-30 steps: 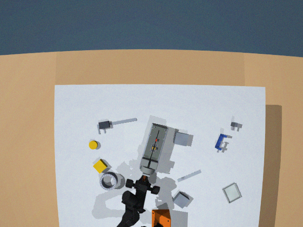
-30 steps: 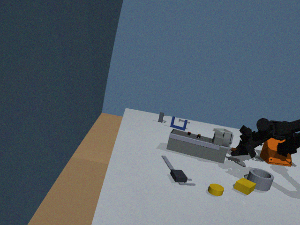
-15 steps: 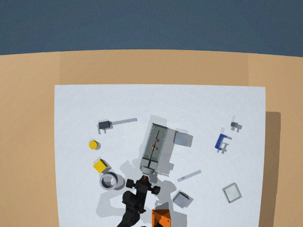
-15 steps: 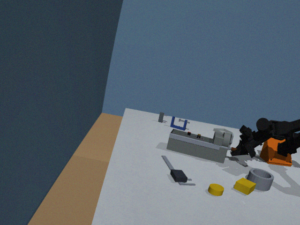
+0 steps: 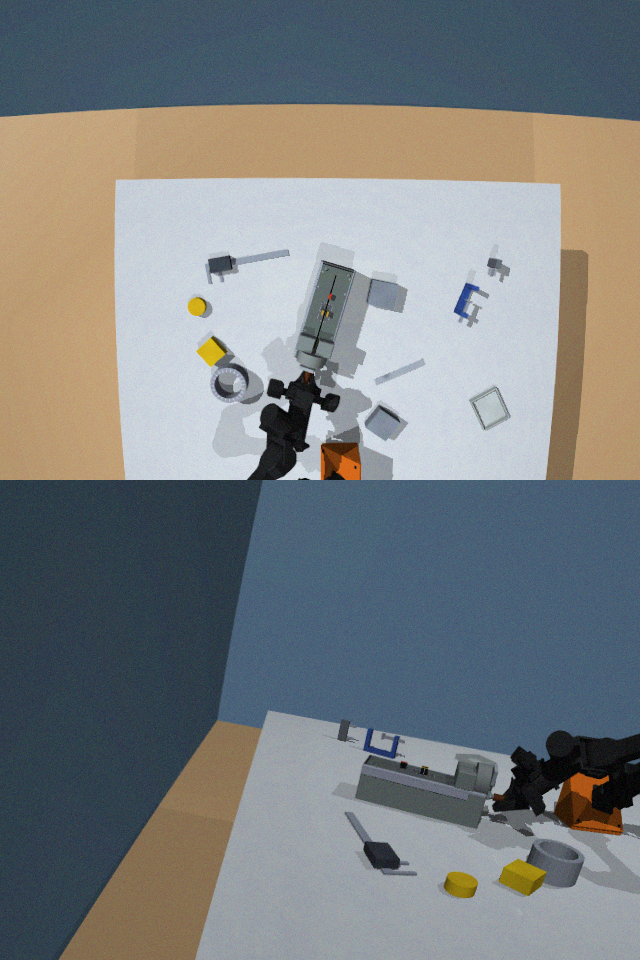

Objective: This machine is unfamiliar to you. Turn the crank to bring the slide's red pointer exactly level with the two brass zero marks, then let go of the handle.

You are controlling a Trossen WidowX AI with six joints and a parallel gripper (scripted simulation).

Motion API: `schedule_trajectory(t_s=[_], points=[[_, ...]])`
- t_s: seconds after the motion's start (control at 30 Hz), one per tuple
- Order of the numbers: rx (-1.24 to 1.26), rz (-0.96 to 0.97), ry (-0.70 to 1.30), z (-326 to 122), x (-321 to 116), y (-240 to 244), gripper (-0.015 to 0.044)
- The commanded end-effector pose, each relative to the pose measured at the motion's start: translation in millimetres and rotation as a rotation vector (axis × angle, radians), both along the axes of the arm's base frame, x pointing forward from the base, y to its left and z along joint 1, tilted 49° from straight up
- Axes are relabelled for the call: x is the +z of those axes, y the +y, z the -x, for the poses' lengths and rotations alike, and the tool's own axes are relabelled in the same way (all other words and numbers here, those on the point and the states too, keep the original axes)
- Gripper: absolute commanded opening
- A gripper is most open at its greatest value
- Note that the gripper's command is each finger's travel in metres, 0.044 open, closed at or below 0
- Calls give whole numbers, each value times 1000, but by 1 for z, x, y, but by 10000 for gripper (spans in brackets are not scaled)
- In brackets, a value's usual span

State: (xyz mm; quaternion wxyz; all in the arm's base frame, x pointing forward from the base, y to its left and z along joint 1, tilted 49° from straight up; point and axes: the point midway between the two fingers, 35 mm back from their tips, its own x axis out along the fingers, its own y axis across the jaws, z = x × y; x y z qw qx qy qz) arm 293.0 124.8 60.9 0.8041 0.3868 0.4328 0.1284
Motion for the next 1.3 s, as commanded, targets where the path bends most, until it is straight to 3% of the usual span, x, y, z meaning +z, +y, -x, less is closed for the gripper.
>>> schedule_trajectory(t_s=[0.0, 1.27], points=[[-22, 12, 13, 1, -5, -7, 0], [-22, 14, 13, 0, 1, -38, 0]])
